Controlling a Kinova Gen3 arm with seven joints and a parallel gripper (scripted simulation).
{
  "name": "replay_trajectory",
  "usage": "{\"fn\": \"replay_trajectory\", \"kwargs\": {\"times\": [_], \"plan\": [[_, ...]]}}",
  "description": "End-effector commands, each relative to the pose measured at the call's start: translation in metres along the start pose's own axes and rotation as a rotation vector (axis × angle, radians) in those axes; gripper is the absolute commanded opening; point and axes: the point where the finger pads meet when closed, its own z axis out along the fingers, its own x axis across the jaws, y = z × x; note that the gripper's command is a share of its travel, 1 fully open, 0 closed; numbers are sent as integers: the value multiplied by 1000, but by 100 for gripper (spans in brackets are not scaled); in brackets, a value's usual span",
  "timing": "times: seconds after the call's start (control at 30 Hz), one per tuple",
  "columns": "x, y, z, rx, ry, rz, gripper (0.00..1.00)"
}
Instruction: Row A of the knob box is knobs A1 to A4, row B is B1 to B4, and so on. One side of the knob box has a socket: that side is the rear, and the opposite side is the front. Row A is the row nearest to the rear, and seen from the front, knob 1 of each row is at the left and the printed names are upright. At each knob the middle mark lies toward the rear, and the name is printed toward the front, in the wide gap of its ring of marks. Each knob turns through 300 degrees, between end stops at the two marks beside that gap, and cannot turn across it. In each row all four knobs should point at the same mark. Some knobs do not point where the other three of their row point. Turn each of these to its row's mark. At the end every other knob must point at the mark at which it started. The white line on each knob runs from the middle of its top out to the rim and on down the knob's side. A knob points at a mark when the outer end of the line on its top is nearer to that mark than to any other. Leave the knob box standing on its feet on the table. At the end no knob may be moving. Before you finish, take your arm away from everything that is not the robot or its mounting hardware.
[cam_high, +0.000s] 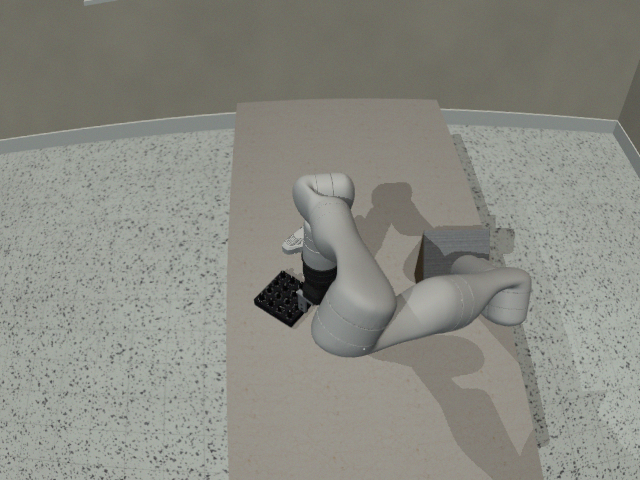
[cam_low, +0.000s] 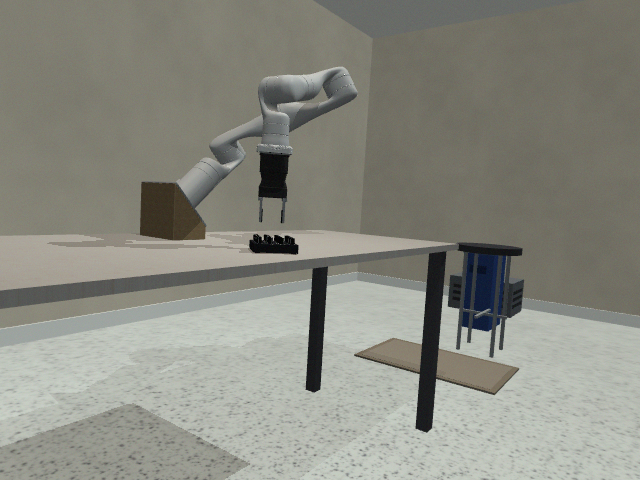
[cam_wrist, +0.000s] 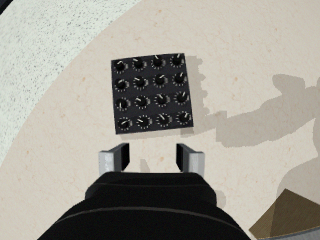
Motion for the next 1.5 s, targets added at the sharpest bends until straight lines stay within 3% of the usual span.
{"fn": "replay_trajectory", "kwargs": {"times": [0.0,0.87,1.47], "plan": [[1,-1,0,0,1,16,100],[8,-3,0,-7,5,301,100],[16,-4,-1,-13,12,629,100]]}}
